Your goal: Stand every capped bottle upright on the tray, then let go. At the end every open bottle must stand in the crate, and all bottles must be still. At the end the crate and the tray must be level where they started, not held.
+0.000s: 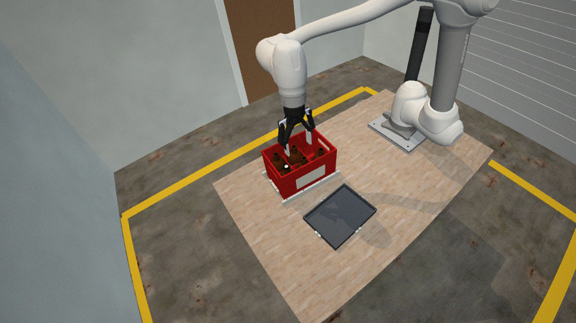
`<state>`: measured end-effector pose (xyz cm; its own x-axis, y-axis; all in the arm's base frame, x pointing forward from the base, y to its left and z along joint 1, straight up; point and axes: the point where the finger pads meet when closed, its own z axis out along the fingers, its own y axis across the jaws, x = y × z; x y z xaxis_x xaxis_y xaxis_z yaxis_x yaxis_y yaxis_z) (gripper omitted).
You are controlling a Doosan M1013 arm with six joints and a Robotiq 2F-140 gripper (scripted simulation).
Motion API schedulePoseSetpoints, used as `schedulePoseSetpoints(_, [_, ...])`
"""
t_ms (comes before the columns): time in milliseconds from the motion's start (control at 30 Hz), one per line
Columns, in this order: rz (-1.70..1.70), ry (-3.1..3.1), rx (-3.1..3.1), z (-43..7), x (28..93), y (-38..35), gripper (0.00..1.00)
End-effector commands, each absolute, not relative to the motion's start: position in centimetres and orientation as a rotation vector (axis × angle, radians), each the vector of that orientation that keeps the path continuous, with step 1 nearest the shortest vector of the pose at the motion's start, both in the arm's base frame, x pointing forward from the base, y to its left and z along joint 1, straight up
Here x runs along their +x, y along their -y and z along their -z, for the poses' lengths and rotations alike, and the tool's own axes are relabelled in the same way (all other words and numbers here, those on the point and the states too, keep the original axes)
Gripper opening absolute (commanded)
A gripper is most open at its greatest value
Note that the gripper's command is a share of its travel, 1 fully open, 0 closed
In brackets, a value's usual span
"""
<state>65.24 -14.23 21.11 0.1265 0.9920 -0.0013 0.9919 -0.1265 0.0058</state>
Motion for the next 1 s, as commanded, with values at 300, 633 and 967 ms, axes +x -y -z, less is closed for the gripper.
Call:
schedulePoseSetpoints(300, [-0.004,-2.235,2.201,-20.8,68.9,13.8,0.38])
schedulePoseSetpoints(633, [-0.004,-2.35,2.077,-20.6,71.4,13.6,0.38])
schedulePoseSetpoints(967, [-0.003,-2.445,1.962,-20.4,73.1,13.4,0.38])
